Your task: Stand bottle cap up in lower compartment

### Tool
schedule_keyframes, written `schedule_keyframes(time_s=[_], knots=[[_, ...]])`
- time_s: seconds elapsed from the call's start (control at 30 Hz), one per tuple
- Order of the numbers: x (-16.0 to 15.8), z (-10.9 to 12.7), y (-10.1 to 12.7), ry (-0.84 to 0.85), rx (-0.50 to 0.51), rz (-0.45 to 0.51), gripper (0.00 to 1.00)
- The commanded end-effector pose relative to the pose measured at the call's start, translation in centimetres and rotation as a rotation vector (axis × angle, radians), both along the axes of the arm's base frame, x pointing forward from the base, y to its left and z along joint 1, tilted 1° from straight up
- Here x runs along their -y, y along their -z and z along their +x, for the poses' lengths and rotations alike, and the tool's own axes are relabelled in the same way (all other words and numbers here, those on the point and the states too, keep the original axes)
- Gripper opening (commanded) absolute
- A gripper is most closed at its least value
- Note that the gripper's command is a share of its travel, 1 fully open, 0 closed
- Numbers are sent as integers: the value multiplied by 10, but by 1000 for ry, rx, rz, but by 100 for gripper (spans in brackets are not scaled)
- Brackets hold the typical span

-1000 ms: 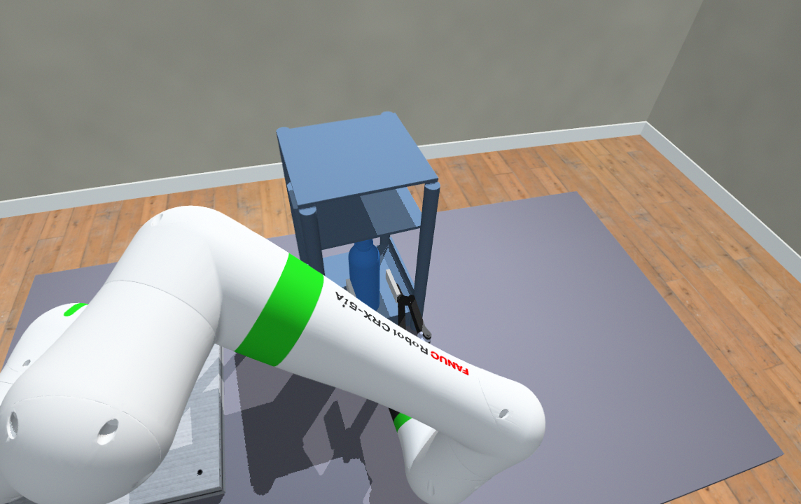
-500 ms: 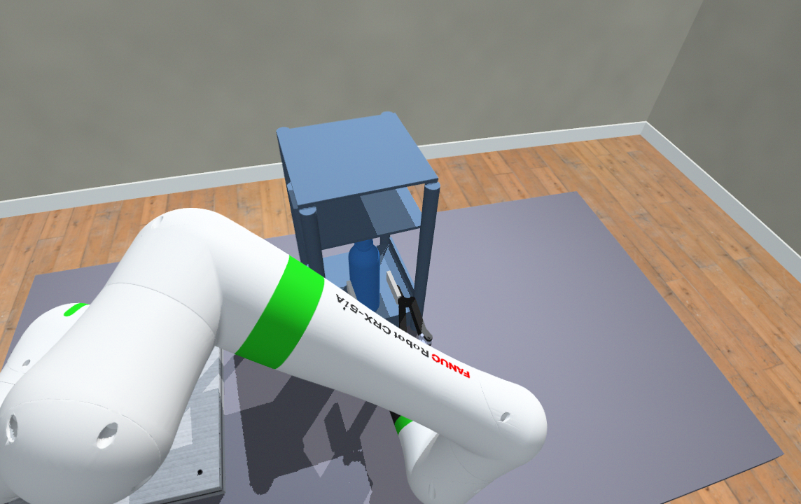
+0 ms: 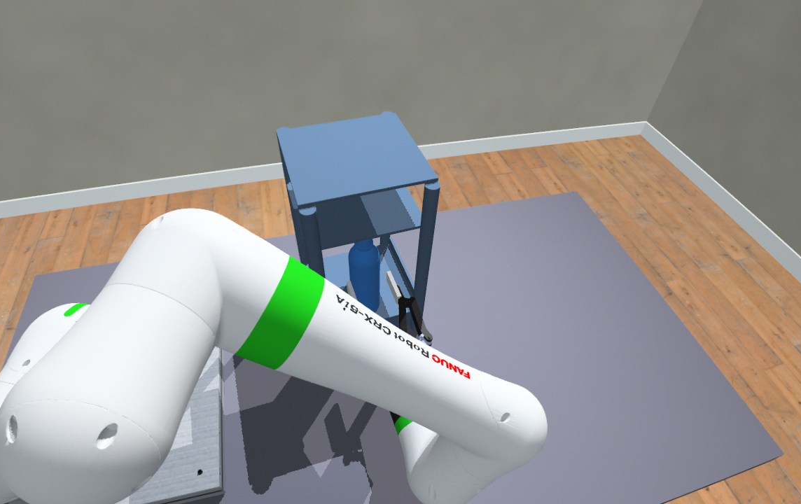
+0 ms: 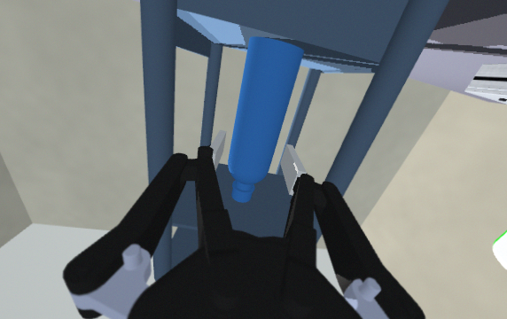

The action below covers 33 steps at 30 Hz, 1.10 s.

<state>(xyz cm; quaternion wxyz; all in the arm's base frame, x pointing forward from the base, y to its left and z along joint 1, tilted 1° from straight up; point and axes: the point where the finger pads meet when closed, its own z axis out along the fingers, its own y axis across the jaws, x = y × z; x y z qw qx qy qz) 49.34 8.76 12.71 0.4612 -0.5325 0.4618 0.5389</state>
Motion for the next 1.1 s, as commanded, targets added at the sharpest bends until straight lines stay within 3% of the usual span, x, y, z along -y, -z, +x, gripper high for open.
schedule_keyframes(time_s=[0.0, 0.4, 1.07], knots=[[0, 0, 0, 0, 0, 0, 50], [10, 2, 0, 0, 0, 0, 50], [59, 9, 0, 0, 0, 0, 50]])
